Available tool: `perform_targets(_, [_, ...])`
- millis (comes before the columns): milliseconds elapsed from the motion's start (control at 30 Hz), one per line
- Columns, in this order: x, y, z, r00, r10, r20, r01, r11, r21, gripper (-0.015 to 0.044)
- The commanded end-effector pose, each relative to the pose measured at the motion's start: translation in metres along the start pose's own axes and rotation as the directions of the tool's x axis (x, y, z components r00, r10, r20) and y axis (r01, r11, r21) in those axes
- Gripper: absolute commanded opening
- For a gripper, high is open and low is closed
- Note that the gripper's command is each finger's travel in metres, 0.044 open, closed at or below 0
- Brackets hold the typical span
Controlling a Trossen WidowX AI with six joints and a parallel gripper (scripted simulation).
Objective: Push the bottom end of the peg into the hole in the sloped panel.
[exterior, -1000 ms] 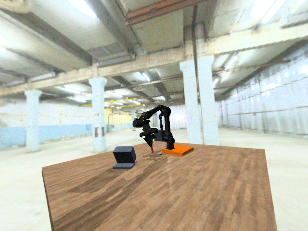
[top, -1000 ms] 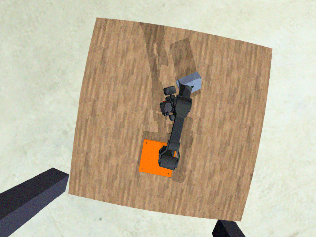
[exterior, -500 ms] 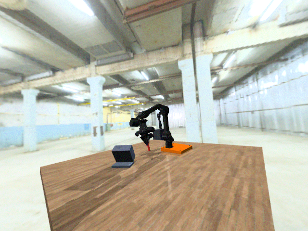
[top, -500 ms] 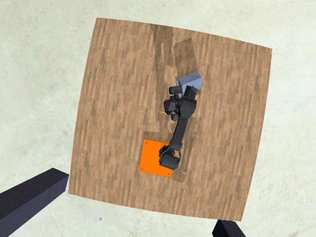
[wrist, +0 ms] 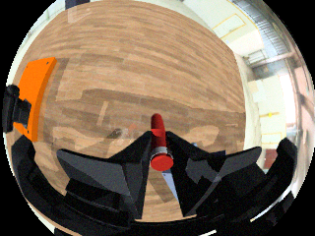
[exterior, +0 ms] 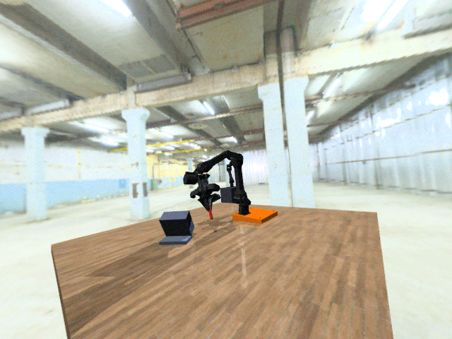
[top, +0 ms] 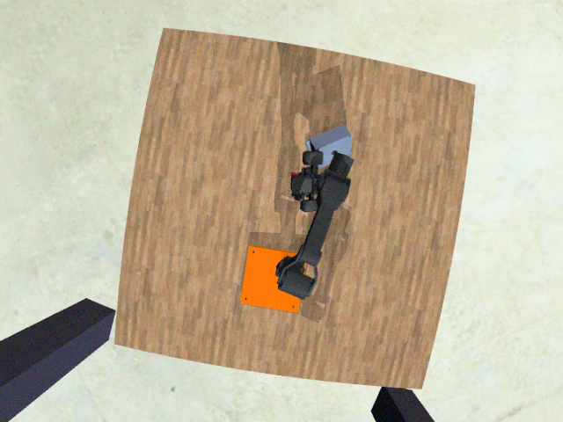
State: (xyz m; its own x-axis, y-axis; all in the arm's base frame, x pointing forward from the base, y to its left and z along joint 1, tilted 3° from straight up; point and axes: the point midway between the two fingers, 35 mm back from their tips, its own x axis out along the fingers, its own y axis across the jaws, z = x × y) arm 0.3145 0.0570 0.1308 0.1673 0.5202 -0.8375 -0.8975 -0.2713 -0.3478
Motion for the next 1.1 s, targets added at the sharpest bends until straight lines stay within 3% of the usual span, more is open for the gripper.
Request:
perform_targets(0, [-0.001, -0.001, -0.005, 1.0, -0.017, 0.011, 0.016, 0.999, 0.04, 0.0])
perform_targets(1067, [-0.02, -0.005, -0.041, 0.986, -0.161, 0.049, 0.143, 0.957, 0.253, 0.0])
